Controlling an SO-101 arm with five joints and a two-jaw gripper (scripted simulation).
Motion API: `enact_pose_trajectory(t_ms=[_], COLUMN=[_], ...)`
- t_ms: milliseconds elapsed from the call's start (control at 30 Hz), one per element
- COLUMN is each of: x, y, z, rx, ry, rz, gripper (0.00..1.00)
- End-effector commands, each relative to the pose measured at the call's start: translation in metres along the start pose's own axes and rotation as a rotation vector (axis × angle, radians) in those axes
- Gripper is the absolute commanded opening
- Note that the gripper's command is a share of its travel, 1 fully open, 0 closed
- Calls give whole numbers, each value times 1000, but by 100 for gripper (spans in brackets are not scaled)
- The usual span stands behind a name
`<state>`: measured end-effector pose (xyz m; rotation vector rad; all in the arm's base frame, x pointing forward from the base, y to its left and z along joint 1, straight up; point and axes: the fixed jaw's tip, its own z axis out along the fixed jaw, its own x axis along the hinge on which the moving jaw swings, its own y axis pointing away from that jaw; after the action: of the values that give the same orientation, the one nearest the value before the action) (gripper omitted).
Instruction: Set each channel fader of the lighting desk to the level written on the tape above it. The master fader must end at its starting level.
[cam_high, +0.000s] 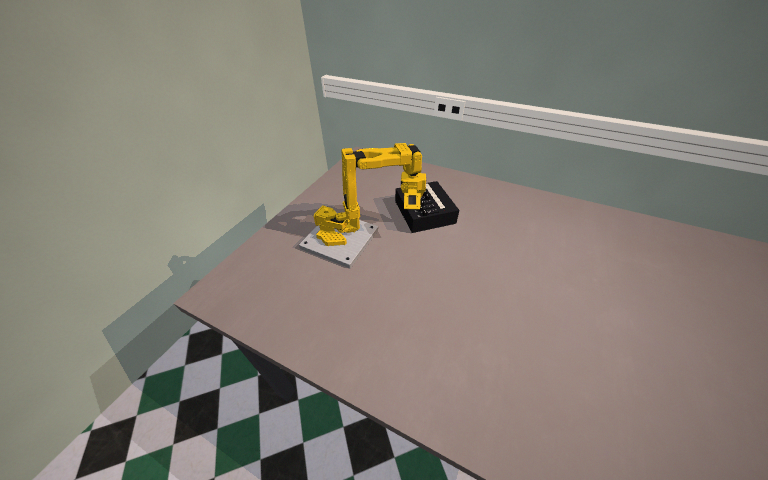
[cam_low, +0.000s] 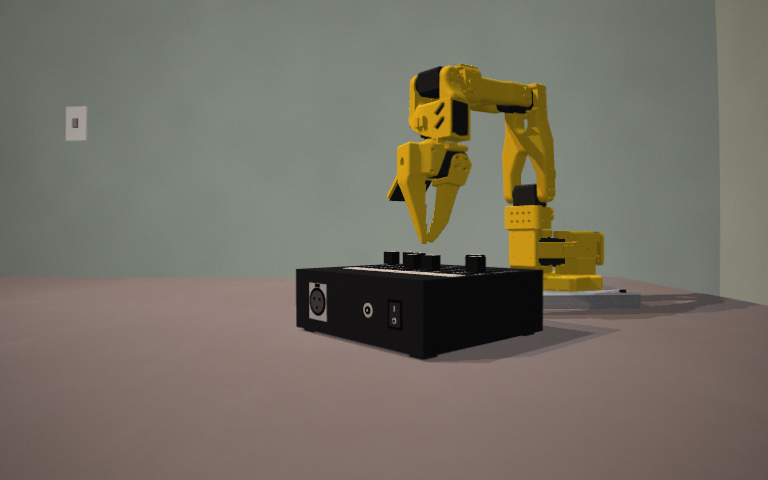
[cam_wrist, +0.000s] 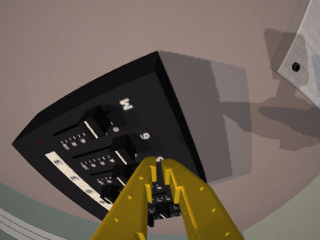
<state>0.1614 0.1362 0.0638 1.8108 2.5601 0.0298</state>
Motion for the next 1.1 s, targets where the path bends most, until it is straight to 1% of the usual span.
enact_pose_trajectory(t_ms=[0,800,1067], x=[-3,-3,-3], y=[-1,-2,-2], z=[5,8,12], rx=[18,18,18], ry=[-6,-6,-6], rz=[4,4,4], gripper=[0,0,0])
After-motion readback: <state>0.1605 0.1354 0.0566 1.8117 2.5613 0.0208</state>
